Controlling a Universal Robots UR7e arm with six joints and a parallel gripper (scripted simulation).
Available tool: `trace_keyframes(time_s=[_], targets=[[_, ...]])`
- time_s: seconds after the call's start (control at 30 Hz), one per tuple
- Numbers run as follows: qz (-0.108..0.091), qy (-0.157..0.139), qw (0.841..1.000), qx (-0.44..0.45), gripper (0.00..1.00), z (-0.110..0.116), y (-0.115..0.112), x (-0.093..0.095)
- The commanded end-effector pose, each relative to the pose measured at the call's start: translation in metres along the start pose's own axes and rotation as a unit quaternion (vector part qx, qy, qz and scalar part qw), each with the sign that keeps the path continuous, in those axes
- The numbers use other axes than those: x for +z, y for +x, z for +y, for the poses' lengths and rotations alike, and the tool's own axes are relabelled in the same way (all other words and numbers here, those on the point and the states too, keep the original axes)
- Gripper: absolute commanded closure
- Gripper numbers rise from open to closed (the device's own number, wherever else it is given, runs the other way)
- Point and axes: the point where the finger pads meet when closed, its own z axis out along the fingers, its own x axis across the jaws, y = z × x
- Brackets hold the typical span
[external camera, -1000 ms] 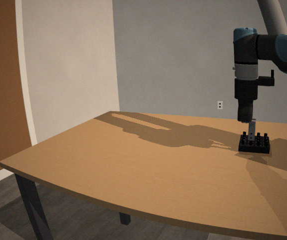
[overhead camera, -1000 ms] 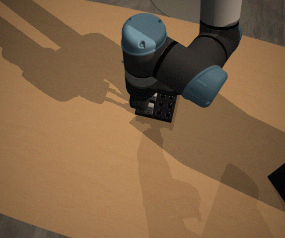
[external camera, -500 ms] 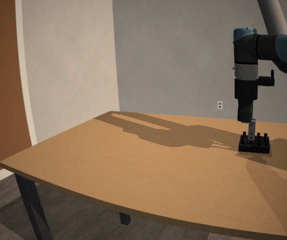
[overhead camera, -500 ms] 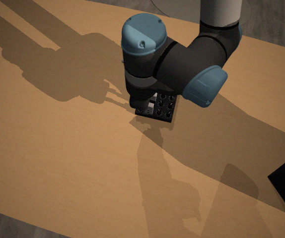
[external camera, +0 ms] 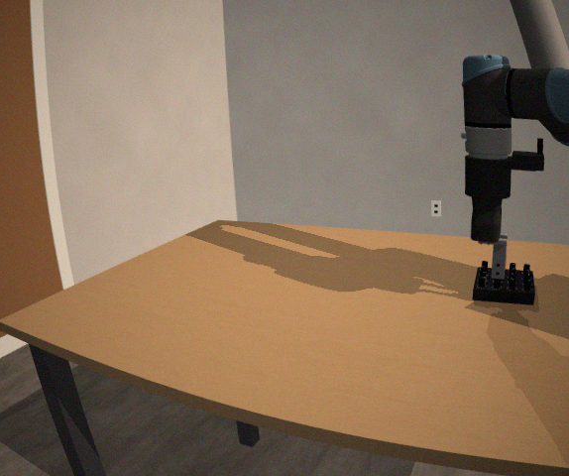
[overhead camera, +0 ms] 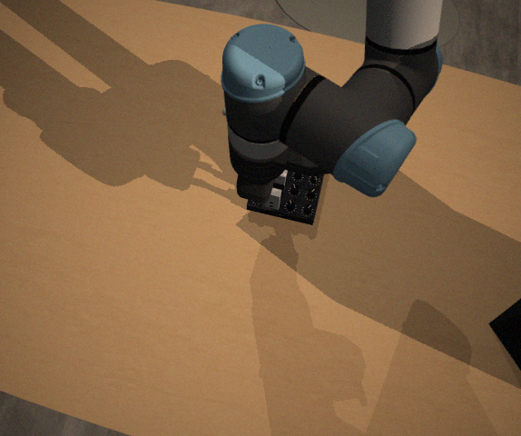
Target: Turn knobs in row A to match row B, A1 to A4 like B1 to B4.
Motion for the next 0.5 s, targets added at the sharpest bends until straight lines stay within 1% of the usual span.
trace_keyframes(time_s=[0.0, 0.47], targets=[[0.0, -0.001, 1.0, 0.0, 0.54, 0.0004, 0.0, -0.0003], [0.0, -0.001, 1.0, 0.0, 0.54, 0.0004, 0.0, 0.0033]])
